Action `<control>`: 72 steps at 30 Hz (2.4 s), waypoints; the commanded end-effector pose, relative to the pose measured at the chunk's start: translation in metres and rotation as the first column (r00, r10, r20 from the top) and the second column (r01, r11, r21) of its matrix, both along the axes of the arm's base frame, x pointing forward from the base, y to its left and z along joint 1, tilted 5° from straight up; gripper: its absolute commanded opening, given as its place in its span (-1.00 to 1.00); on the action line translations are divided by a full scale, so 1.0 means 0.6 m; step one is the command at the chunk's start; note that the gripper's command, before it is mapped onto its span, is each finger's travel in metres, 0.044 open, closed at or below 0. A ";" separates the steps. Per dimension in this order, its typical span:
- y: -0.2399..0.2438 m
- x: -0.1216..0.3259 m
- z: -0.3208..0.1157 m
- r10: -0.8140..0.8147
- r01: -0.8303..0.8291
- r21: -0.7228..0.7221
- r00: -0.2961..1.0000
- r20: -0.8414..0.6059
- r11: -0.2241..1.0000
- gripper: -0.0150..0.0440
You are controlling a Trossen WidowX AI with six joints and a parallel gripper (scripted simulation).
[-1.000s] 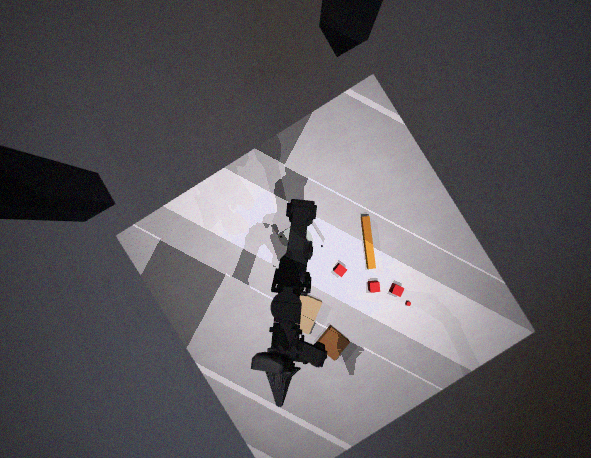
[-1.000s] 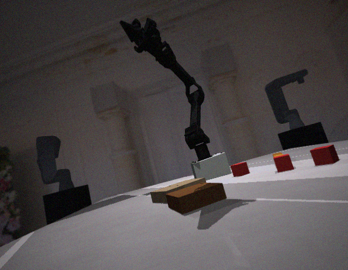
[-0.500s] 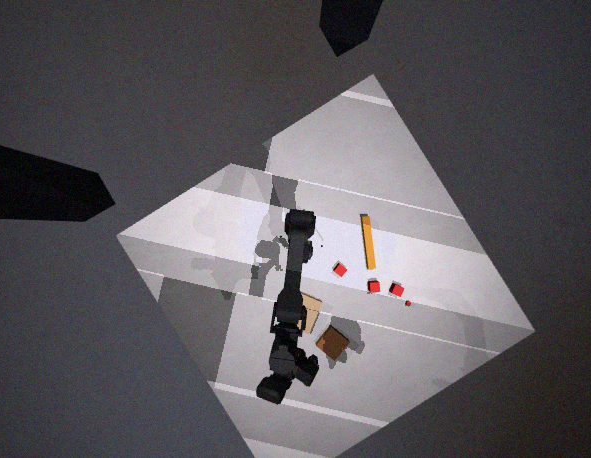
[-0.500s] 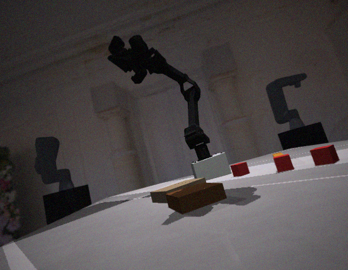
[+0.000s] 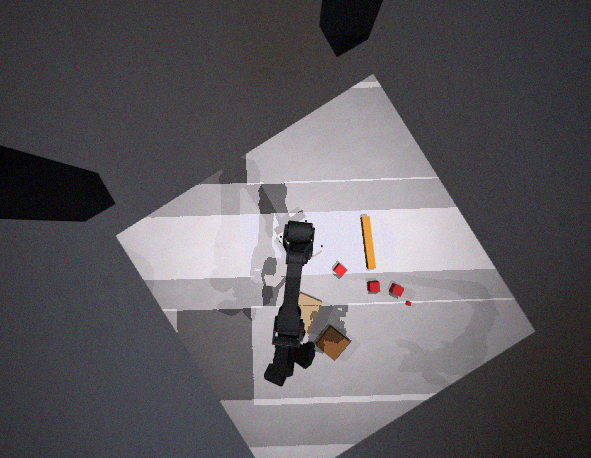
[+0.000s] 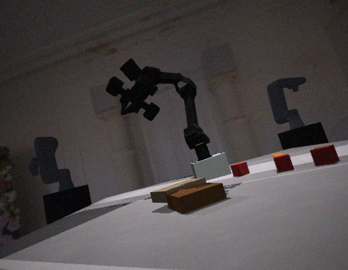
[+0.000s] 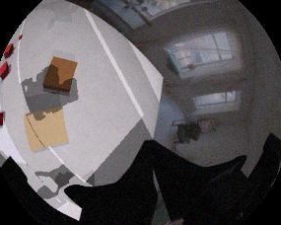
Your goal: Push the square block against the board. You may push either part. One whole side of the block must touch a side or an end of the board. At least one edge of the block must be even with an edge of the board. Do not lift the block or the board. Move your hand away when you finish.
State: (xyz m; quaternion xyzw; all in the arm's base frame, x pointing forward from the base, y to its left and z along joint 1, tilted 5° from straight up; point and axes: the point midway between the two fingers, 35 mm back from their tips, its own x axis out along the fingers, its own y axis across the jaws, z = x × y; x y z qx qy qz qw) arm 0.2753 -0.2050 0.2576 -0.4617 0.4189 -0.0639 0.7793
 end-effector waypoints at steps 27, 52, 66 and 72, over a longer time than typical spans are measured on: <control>0.114 -0.178 -0.385 0.139 0.175 0.413 0.768 -0.625 0.894 -0.49; 0.125 -0.144 -0.473 0.140 0.174 0.415 0.769 -0.624 0.893 -0.49; 0.144 -0.112 -0.473 0.141 0.173 0.416 0.770 -0.623 0.892 -0.49; 0.151 -0.098 -0.472 0.141 0.173 0.417 0.770 -0.622 0.892 -0.49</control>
